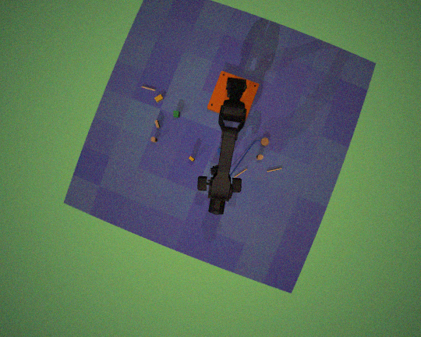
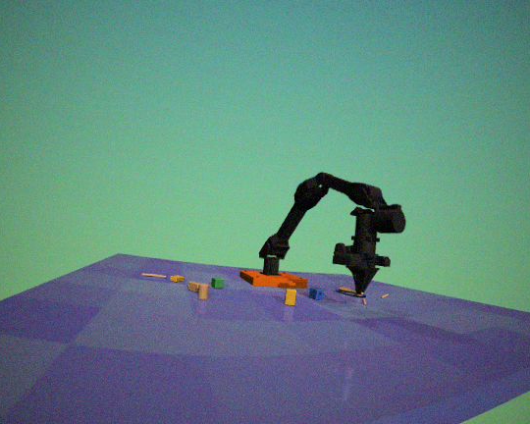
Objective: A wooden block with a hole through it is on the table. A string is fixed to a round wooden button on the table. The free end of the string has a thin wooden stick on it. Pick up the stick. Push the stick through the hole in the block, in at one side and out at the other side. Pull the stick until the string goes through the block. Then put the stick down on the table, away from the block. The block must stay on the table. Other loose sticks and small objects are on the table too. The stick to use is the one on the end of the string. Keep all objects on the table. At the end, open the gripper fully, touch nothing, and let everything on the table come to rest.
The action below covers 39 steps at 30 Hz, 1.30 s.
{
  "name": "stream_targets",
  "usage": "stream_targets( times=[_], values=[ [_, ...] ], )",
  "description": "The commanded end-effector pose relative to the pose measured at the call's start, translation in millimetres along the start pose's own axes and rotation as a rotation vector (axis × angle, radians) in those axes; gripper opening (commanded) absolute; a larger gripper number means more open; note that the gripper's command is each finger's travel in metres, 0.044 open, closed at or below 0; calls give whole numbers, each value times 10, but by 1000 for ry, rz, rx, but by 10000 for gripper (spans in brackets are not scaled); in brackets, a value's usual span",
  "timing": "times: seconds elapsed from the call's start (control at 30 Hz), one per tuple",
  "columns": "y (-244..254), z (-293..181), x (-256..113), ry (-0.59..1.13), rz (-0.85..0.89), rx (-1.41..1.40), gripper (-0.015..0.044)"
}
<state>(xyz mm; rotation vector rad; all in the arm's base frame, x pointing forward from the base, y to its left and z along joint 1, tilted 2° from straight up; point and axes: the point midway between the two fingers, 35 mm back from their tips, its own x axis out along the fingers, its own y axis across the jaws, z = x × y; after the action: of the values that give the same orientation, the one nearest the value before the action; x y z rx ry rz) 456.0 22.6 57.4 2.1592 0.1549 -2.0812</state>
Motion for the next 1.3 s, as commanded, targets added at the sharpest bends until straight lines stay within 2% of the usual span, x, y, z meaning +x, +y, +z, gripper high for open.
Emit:
stream_targets(
  times=[0.0,0.63,1.27],
  values=[
    [-3,0,51,1,-3,6,0],
    [-5,11,287,0,-3,6,0],
    [-1,180,280,-2,-3,6,0]
  ],
)
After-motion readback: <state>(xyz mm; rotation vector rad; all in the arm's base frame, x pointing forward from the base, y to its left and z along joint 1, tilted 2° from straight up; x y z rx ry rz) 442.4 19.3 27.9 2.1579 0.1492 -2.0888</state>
